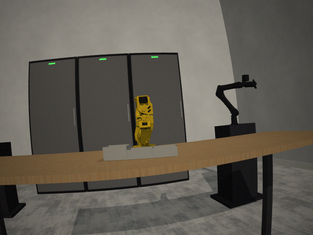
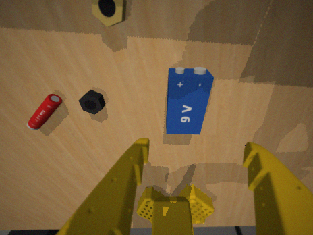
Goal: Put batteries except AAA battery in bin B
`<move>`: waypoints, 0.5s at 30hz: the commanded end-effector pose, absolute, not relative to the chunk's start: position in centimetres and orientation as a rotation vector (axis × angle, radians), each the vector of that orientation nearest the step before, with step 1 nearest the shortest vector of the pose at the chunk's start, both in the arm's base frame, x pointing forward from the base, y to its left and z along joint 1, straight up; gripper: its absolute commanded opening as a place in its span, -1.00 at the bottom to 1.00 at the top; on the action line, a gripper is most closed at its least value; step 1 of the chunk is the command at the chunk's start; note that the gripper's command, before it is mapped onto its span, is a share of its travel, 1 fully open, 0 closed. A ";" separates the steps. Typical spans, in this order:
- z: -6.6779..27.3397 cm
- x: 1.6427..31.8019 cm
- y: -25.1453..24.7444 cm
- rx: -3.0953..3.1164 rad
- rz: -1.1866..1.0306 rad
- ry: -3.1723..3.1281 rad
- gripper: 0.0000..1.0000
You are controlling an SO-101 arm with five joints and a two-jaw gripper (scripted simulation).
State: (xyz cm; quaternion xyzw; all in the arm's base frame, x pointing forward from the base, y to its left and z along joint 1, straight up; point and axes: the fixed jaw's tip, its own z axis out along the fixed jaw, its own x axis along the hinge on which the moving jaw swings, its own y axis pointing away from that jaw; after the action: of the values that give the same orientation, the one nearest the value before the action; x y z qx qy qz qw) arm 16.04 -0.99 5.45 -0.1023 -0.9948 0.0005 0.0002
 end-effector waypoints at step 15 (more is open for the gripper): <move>4.4 16.8 -1.3 -0.362 0.001 -3.172 -0.41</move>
State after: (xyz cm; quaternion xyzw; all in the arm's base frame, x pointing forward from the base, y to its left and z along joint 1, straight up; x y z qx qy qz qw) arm 16.25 -1.02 4.39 -0.1024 -0.9947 0.0006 -0.0072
